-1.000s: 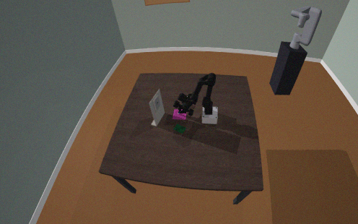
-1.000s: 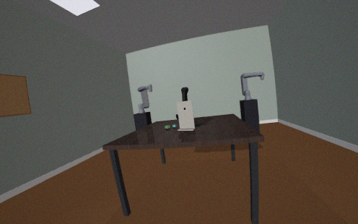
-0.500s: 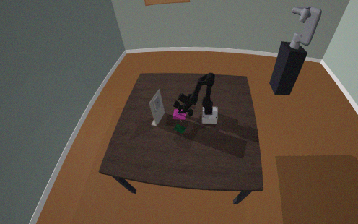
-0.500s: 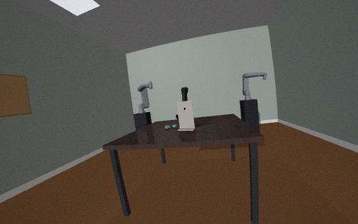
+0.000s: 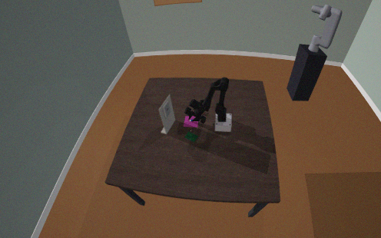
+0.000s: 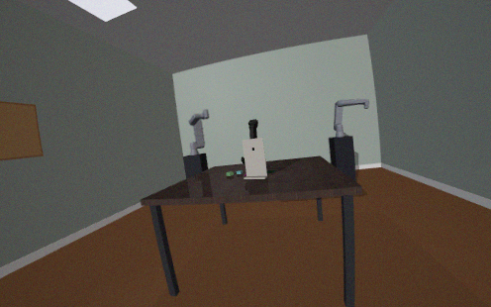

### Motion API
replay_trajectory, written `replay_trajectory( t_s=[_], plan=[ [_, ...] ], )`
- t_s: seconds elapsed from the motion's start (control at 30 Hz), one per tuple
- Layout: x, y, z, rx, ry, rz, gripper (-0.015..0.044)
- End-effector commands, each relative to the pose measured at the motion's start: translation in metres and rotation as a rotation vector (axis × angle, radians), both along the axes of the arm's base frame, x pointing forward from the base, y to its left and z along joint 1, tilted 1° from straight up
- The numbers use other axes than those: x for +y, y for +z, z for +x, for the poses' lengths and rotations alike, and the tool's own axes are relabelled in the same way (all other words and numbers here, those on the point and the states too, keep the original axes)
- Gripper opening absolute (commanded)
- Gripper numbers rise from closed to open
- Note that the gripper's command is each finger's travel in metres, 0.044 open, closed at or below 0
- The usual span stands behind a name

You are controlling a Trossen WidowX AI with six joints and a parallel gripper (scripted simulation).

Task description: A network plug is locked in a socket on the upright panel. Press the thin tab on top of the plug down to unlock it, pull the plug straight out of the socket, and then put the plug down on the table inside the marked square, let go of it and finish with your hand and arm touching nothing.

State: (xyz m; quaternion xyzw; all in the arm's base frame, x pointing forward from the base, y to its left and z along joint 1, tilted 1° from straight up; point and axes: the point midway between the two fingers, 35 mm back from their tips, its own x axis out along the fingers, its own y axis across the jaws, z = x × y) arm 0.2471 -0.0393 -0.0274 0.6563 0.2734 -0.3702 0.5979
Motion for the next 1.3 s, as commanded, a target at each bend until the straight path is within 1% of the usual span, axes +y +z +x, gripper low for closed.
replay_trajectory(
  t_s=[0.0,1.27],
  plan=[
    [0.0,0.002,-0.001,-0.002,0.0,0.0,0.0156],
    [0.002,0.02,-0.012,0.0,0.002,0.0,0.0156]
  ],
)
